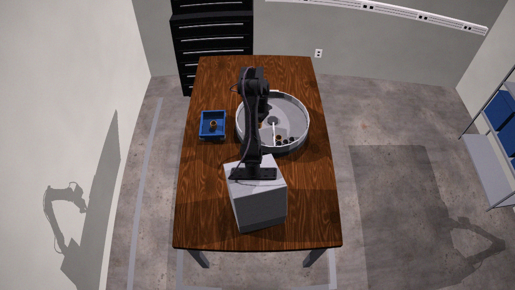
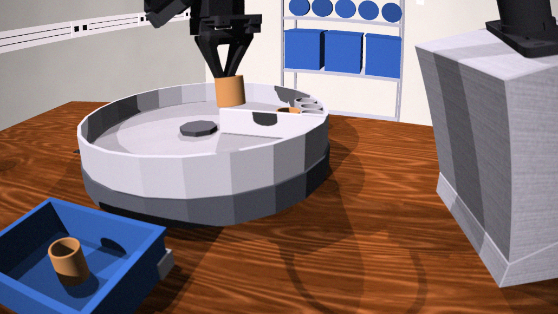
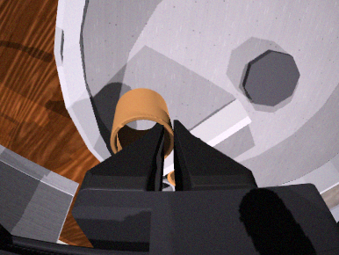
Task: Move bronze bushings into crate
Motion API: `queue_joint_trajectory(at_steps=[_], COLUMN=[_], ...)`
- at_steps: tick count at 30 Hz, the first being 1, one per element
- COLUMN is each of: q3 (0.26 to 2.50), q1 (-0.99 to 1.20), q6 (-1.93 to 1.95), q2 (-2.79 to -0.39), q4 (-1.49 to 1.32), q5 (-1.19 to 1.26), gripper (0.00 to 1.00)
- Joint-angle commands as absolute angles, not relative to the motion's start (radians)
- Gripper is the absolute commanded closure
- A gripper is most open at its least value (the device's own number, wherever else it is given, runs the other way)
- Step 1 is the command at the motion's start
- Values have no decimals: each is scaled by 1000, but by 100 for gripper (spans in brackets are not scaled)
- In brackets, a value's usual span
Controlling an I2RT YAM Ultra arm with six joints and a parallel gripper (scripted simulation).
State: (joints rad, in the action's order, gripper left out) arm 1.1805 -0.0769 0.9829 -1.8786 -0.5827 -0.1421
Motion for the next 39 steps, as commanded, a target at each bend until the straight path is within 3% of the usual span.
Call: queue_joint_trajectory(at_steps=[1, 8, 21, 39], q3=[1203, 1235, 1503, 1719], q1=[4, 151, 486, 584], q6=[856, 718, 403, 296], q2=[-1831, -1869, -2011, -2124], q4=[-592, -602, -715, -831], q5=[-112, -65, 47, 85], gripper=[100, 100, 100, 100])
